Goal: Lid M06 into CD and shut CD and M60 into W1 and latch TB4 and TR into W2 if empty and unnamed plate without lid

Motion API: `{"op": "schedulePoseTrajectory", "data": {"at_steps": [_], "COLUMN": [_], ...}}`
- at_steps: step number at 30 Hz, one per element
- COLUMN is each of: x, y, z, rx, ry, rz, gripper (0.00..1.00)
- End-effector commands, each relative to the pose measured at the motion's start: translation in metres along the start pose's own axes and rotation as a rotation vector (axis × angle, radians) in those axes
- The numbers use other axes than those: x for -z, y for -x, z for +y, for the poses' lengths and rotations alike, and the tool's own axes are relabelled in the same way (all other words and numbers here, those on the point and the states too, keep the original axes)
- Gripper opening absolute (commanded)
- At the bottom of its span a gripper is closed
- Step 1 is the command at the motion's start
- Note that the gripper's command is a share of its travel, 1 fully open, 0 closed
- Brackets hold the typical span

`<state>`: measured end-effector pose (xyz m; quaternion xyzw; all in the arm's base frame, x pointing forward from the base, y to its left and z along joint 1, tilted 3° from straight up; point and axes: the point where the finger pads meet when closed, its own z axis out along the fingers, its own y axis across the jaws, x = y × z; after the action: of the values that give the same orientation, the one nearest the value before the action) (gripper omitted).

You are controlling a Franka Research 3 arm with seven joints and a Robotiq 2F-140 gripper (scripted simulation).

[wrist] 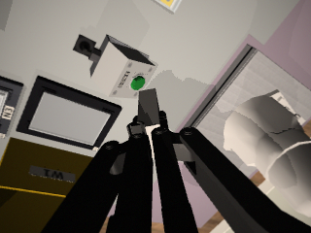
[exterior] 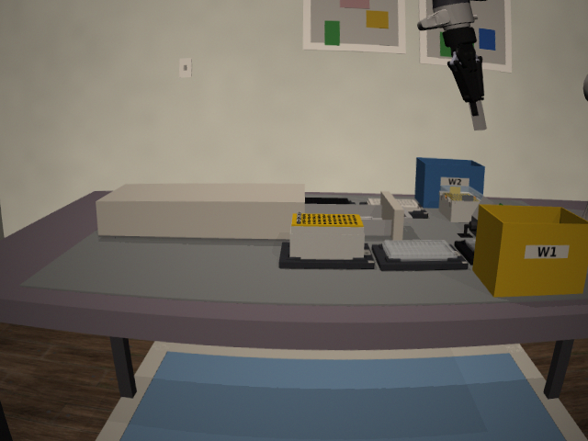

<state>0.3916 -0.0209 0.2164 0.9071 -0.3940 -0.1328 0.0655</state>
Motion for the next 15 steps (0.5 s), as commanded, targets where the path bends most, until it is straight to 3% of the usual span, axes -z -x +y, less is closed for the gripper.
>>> {"op": "schedulePoseTrajectory", "data": {"at_steps": [1, 15], "x": [0.003, 0.009], "y": [-0.007, -0.029], "z": [-0.010, -0.047], "rx": [0.145, 0.417], "ry": [-0.023, -0.078], "rz": [0.019, 0.089], "gripper": [0.00, 0.00]}}
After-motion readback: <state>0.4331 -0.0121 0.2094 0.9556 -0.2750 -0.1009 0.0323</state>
